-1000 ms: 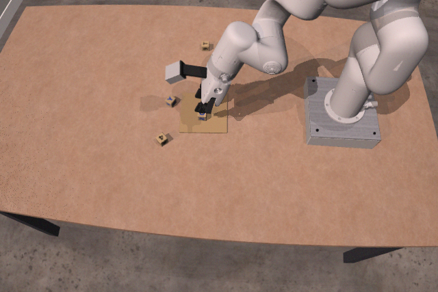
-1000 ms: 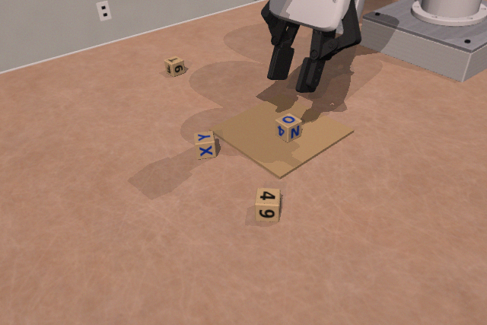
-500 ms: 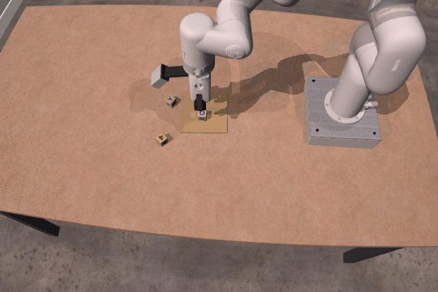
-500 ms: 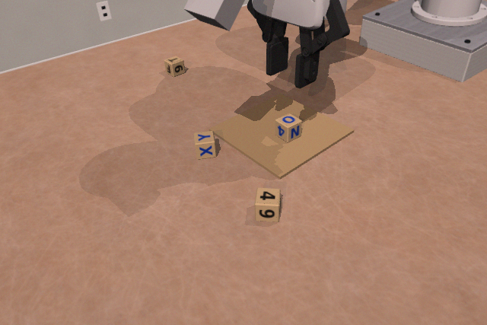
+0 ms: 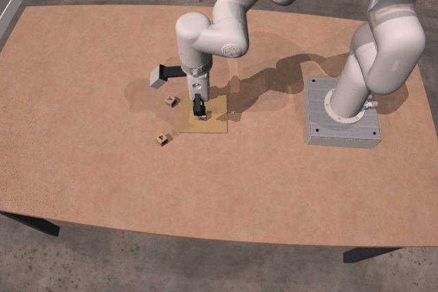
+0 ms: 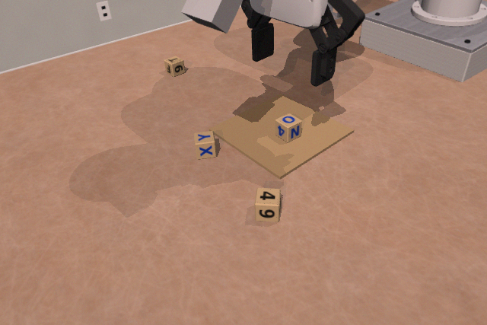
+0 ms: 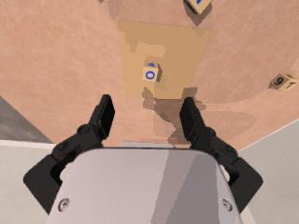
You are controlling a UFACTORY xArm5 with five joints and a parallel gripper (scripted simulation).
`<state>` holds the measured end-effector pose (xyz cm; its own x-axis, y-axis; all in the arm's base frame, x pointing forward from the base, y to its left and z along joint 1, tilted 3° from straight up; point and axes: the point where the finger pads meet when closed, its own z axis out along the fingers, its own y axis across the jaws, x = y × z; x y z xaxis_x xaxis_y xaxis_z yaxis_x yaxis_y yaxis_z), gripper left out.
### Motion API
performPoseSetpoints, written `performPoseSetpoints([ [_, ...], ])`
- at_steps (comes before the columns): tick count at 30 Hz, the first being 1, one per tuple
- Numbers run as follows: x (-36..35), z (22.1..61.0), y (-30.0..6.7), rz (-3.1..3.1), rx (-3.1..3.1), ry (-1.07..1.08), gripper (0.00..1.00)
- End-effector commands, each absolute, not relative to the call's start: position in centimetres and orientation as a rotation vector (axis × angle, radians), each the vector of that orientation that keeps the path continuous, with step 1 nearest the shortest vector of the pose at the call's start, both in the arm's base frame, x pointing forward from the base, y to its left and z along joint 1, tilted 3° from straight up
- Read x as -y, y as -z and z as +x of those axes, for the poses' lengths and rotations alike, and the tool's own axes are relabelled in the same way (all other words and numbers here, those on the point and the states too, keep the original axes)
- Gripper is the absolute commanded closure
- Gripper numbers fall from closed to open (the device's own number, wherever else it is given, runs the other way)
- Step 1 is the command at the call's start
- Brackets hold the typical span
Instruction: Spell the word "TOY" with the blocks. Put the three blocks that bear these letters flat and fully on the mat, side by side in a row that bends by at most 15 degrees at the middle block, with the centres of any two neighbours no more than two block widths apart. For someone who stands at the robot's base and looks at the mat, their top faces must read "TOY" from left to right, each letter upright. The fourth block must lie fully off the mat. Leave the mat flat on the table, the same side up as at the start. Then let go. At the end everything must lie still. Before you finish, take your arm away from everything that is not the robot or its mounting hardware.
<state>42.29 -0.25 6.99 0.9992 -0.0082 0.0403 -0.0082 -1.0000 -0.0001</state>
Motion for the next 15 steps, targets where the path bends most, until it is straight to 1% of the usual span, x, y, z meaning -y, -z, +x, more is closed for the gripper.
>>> performPoseSetpoints([
  [1,0.25,42.42,-7.12,3.141,0.013,-0.069,0.00],
  [15,0.25,42.37,-7.09,3.129,-0.228,-0.069,0.00],
])
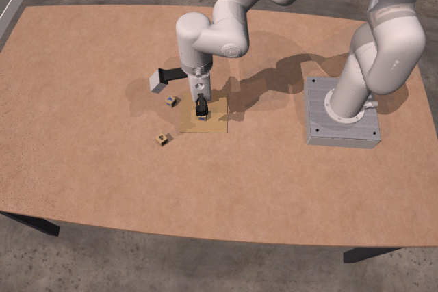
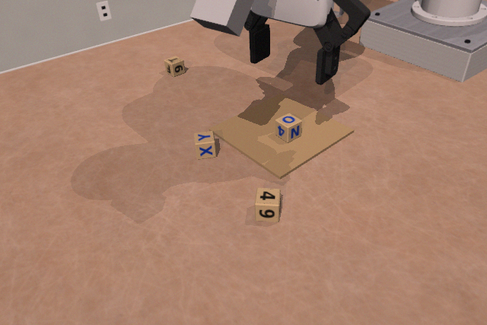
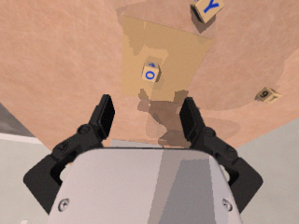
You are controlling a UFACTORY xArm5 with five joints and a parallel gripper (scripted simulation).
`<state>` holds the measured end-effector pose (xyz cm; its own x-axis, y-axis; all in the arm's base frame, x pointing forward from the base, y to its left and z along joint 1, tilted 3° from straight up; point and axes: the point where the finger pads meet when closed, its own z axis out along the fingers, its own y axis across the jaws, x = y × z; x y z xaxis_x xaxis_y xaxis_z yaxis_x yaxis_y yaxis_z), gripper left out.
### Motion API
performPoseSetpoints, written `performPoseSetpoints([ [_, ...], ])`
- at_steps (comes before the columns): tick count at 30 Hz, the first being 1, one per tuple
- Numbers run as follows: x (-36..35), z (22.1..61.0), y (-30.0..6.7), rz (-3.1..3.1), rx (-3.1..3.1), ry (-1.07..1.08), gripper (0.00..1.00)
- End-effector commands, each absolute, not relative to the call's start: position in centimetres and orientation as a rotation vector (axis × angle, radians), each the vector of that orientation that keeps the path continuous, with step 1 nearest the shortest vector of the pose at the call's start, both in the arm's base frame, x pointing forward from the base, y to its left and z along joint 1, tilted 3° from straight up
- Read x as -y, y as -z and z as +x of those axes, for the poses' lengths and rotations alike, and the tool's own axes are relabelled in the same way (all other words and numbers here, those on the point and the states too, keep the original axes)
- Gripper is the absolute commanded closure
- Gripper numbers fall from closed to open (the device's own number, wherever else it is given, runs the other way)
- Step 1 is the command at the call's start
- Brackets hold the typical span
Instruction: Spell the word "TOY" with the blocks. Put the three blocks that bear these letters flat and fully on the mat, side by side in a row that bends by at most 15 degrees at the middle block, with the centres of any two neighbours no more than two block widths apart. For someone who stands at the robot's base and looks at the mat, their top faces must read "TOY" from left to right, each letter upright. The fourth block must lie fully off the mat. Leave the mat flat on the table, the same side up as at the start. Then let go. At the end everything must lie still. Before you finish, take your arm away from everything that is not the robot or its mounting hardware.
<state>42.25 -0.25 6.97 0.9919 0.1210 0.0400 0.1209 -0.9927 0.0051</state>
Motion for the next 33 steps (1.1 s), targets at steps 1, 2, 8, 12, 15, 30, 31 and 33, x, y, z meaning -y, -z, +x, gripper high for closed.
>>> performPoseSetpoints([
  [1,0.25,42.35,-7.08,3.124,-0.281,-0.069,0.00],
  [2,0.24,42.34,-7.07,3.117,-0.339,-0.069,0.00],
  [8,0.24,42.26,-7.03,3.059,-0.669,-0.067,0.00],
  [12,0.24,42.21,-7.00,3.004,-0.873,-0.066,0.00],
  [15,0.23,42.17,-6.98,2.954,-1.023,-0.065,0.00],
  [30,0.22,42.00,-6.88,2.635,-1.665,-0.058,0.00],
  [31,0.22,41.99,-6.87,2.605,-1.711,-0.057,0.00],
  [33,0.22,41.97,-6.86,2.576,-1.753,-0.057,0.00],
])
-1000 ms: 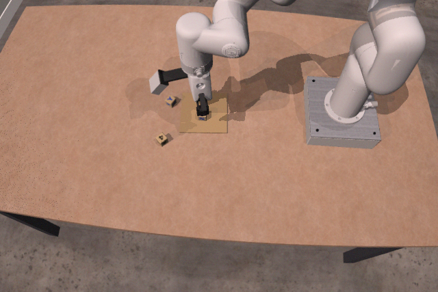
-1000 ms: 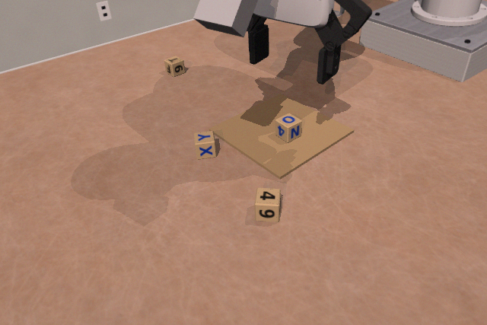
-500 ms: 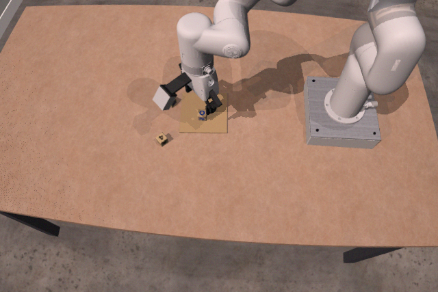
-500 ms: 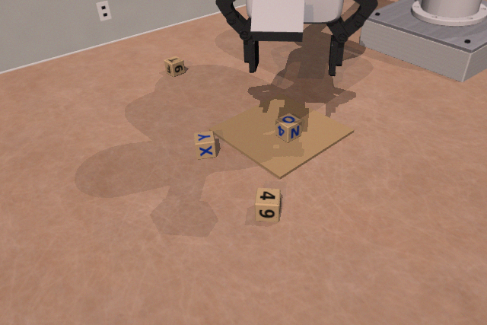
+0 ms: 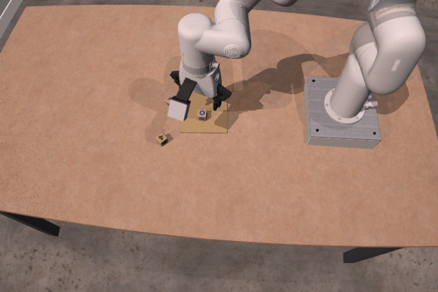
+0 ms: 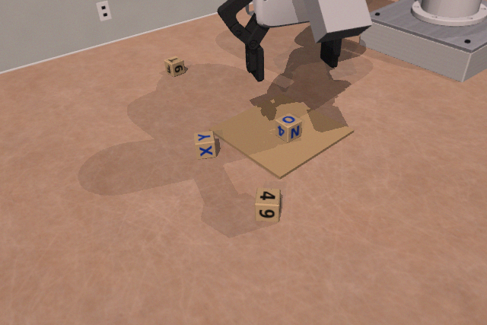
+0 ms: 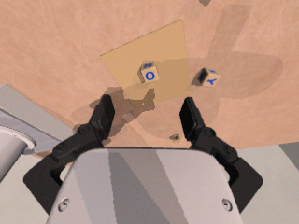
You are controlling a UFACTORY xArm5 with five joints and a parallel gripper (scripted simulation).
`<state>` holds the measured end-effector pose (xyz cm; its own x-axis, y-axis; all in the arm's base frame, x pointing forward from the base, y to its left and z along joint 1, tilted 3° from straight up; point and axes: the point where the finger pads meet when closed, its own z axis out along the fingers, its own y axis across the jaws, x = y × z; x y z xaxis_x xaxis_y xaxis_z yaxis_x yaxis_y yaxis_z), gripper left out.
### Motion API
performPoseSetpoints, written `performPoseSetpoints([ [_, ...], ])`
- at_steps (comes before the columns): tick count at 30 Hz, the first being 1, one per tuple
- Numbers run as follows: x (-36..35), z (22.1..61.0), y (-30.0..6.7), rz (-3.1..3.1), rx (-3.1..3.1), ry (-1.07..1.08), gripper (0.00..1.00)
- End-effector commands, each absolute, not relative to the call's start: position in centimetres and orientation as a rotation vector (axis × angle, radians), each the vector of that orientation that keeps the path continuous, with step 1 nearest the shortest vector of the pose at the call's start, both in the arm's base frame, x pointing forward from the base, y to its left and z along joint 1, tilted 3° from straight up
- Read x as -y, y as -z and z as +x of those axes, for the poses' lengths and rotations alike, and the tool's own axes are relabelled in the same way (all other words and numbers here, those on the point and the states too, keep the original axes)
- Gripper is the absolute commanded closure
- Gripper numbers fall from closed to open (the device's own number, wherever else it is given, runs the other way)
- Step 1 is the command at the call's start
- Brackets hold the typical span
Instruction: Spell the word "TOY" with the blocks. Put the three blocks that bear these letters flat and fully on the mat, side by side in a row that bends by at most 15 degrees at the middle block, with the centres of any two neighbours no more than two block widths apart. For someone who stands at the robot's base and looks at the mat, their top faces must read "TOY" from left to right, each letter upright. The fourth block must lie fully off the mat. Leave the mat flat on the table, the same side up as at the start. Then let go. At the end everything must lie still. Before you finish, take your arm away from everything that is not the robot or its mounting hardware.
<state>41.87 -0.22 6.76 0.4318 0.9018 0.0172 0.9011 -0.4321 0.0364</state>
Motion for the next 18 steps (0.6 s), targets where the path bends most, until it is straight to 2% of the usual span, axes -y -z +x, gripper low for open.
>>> performPoseSetpoints([
  [1,0.22,41.97,-6.86,2.576,-1.753,-0.057,0.00],
  [18,0.21,41.78,-6.75,2.023,-2.359,-0.044,0.00],
])
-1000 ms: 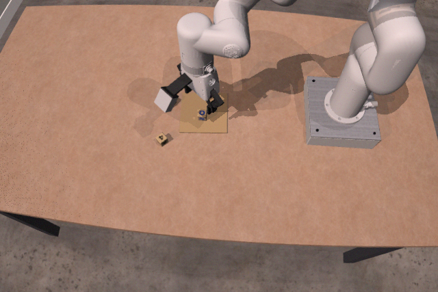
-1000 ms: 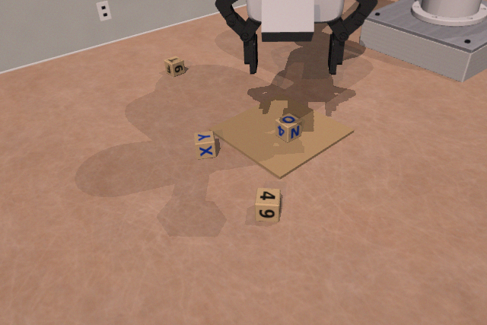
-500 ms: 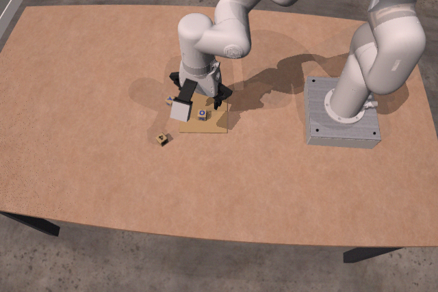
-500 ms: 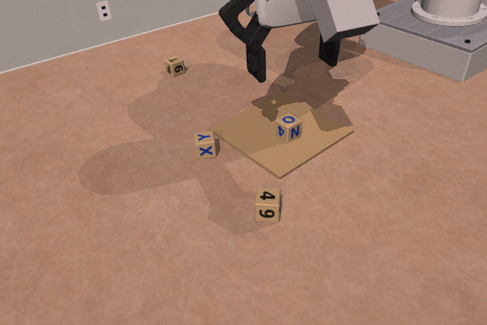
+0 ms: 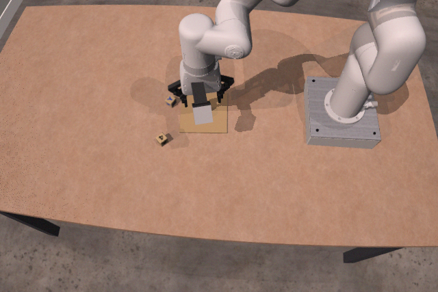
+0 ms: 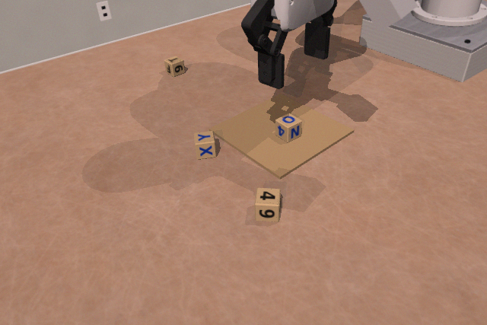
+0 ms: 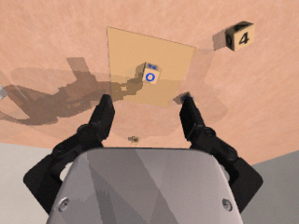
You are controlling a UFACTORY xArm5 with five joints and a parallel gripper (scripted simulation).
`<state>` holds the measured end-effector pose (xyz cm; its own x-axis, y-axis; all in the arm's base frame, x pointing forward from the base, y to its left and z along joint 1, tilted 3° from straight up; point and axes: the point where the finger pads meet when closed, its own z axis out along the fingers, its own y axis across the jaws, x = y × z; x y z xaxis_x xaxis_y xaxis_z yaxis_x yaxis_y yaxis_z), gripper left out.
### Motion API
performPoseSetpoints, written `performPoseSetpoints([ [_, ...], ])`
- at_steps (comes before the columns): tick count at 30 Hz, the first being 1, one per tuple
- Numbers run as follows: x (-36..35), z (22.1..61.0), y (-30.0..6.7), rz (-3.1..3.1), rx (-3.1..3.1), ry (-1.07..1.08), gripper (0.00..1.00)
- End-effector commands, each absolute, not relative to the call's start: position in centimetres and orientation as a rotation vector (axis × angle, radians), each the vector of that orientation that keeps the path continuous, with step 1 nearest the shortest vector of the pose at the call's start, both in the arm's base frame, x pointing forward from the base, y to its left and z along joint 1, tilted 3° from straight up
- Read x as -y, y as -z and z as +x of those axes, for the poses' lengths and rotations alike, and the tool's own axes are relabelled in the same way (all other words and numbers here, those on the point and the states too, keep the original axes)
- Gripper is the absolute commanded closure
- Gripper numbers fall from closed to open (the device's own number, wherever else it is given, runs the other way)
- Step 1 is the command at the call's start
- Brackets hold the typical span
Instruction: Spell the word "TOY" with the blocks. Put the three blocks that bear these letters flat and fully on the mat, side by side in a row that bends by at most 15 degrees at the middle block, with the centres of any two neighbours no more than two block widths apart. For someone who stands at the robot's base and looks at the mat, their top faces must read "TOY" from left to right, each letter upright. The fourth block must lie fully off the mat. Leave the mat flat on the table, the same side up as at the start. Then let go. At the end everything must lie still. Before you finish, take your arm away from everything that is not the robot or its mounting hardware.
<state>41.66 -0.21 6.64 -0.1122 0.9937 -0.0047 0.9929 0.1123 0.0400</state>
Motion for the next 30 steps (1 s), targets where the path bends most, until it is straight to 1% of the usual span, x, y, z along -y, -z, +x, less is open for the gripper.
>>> performPoseSetpoints([
  [1,0.21,41.74,-6.73,1.922,-2.441,-0.042,0.00],
  [15,0.20,41.58,-6.64,1.332,-2.801,-0.029,0.00],
  [17,0.20,41.58,-6.64,1.332,-2.801,-0.029,0.00],
  [30,0.18,41.40,-6.54,0.656,-3.028,-0.014,0.00],
])
